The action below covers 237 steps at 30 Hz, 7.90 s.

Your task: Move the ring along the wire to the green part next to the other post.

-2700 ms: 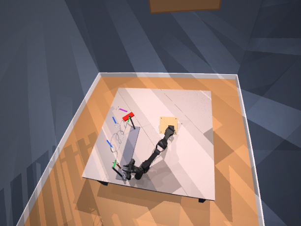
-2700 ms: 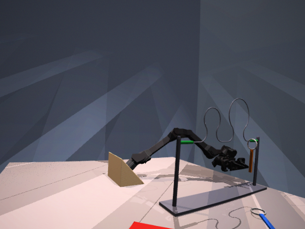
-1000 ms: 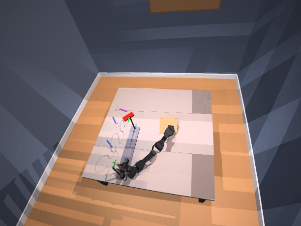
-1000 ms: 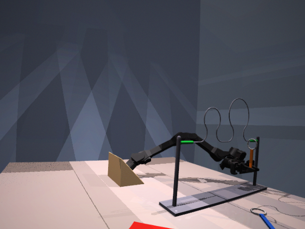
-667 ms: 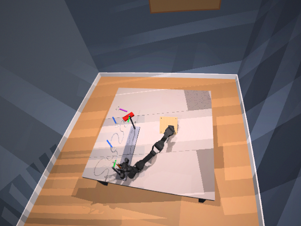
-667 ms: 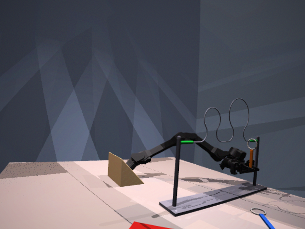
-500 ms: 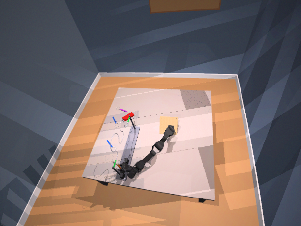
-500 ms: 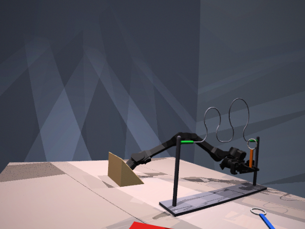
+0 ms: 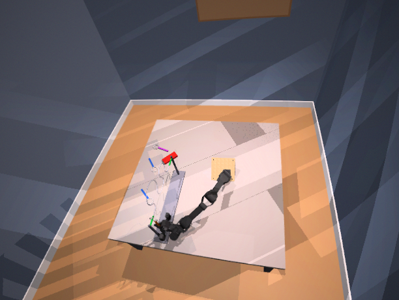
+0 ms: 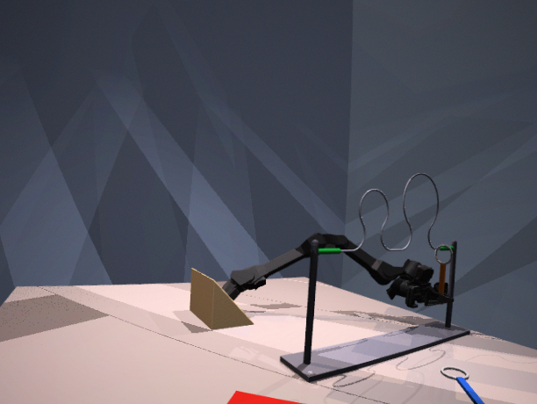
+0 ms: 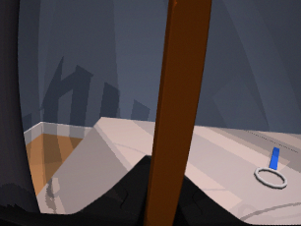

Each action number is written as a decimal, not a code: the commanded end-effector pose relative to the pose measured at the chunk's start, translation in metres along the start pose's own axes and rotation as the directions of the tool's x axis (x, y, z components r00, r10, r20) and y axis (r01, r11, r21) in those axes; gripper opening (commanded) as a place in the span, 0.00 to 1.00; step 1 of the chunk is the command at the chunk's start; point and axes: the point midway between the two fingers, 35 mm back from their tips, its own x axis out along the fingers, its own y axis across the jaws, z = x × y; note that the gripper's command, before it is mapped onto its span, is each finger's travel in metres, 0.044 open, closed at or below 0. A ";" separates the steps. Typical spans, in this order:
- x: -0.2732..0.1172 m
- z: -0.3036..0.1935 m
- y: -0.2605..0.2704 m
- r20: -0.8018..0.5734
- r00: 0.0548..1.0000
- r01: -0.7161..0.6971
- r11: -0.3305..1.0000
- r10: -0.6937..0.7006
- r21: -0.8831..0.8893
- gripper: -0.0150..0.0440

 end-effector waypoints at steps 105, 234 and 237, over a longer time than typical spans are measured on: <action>-0.064 0.047 -0.113 -0.432 0.868 0.015 0.880 -0.247 -0.474 0.00; -0.051 0.283 -0.158 0.256 0.910 -0.005 -0.628 -0.325 -0.778 0.00; -0.051 0.286 -0.155 0.258 0.910 -0.006 -0.635 -0.323 -0.772 0.00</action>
